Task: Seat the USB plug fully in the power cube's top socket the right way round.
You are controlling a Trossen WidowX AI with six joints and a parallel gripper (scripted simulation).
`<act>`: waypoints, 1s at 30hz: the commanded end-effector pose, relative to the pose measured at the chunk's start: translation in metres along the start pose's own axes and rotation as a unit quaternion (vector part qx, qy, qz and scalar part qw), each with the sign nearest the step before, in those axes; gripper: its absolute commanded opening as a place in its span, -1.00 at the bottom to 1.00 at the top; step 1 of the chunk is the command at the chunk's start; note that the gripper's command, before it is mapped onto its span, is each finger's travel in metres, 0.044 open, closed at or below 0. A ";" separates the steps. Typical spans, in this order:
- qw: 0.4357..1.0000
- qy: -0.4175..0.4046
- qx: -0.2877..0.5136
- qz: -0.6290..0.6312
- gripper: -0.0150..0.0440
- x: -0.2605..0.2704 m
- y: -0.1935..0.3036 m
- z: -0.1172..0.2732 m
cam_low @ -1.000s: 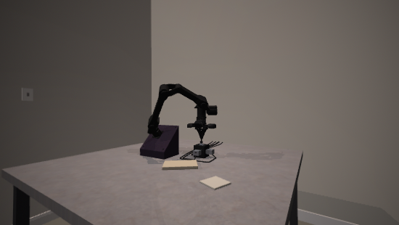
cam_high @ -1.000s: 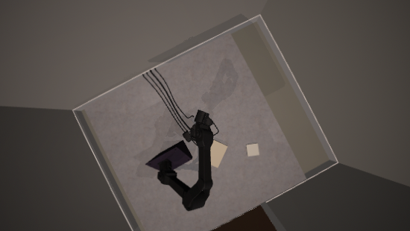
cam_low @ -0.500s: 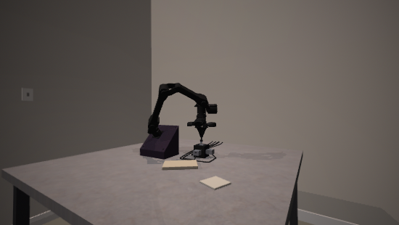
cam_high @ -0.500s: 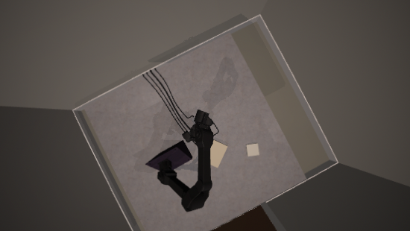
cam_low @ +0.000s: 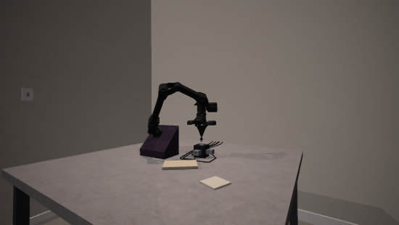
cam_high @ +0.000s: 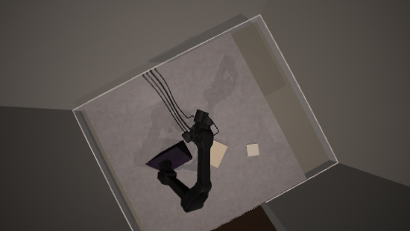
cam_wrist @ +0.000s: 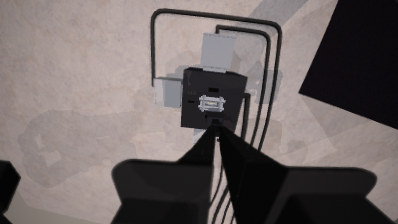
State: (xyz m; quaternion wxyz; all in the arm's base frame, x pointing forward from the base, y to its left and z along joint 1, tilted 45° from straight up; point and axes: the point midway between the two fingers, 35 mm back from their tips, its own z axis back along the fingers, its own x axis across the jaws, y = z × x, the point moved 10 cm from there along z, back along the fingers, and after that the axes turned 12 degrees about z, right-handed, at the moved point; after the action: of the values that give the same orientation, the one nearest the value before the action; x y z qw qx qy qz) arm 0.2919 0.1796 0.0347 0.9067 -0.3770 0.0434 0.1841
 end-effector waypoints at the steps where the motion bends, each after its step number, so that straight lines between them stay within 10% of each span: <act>1: 1.000 -0.002 0.003 -0.003 -0.49 0.000 -0.001 0.004; 30: 0.949 -0.001 0.000 0.315 -0.49 0.000 0.000 0.001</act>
State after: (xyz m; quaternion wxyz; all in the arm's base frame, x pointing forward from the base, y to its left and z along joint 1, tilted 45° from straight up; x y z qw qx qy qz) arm 0.2920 0.1806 0.0358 0.8194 -0.3500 0.1461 0.4298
